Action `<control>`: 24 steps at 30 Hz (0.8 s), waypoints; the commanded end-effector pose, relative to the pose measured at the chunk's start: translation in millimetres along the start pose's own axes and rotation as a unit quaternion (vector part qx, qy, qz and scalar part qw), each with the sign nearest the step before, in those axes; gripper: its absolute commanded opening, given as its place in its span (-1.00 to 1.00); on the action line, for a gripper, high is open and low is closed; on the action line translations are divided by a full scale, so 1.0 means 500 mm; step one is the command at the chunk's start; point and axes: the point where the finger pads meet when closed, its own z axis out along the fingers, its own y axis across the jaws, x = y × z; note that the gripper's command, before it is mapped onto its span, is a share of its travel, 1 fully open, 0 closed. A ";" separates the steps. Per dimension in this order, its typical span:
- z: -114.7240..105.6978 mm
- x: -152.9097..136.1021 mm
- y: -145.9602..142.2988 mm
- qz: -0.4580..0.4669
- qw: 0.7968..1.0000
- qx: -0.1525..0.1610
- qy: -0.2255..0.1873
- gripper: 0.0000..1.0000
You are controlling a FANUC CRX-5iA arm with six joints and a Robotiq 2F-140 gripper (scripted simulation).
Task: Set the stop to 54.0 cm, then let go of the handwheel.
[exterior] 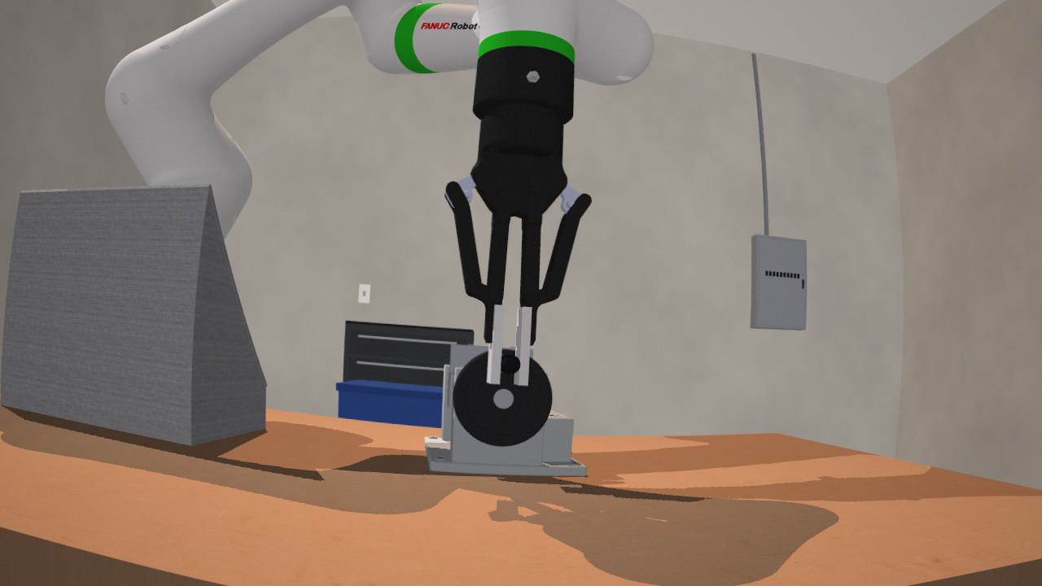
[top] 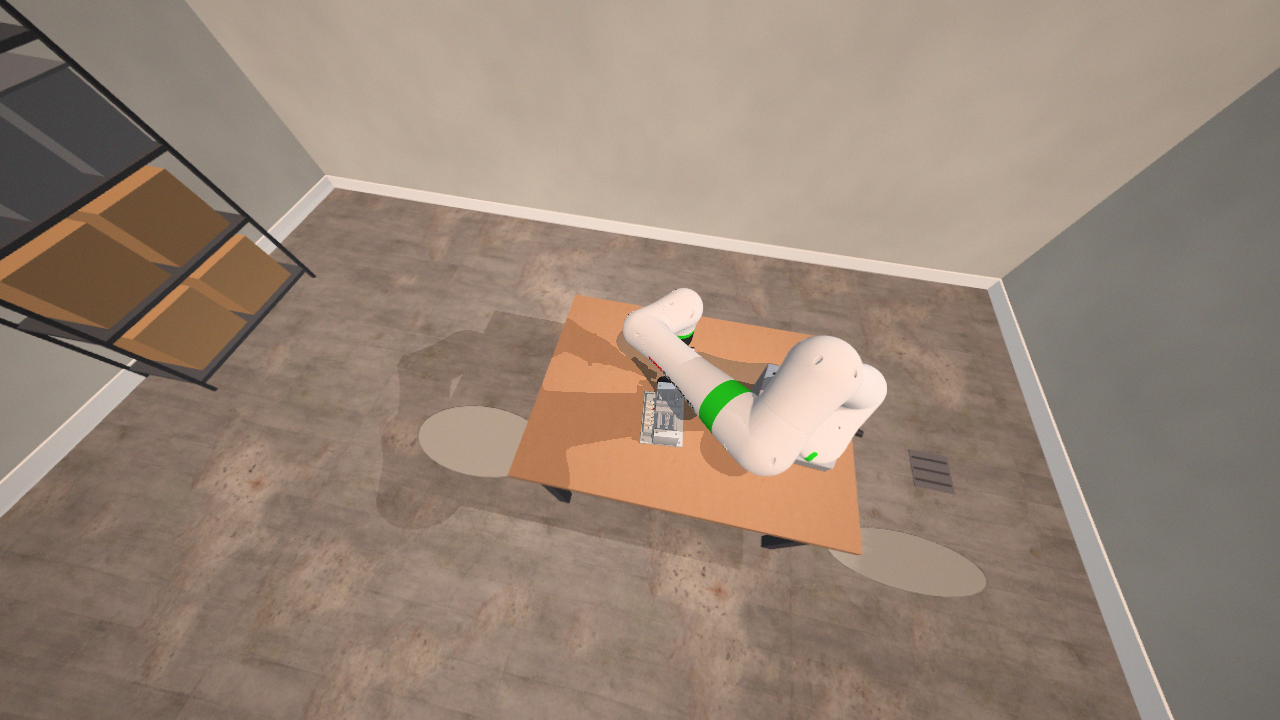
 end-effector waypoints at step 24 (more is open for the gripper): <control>0.078 0.000 0.058 0.000 1.000 0.000 0.000 -0.92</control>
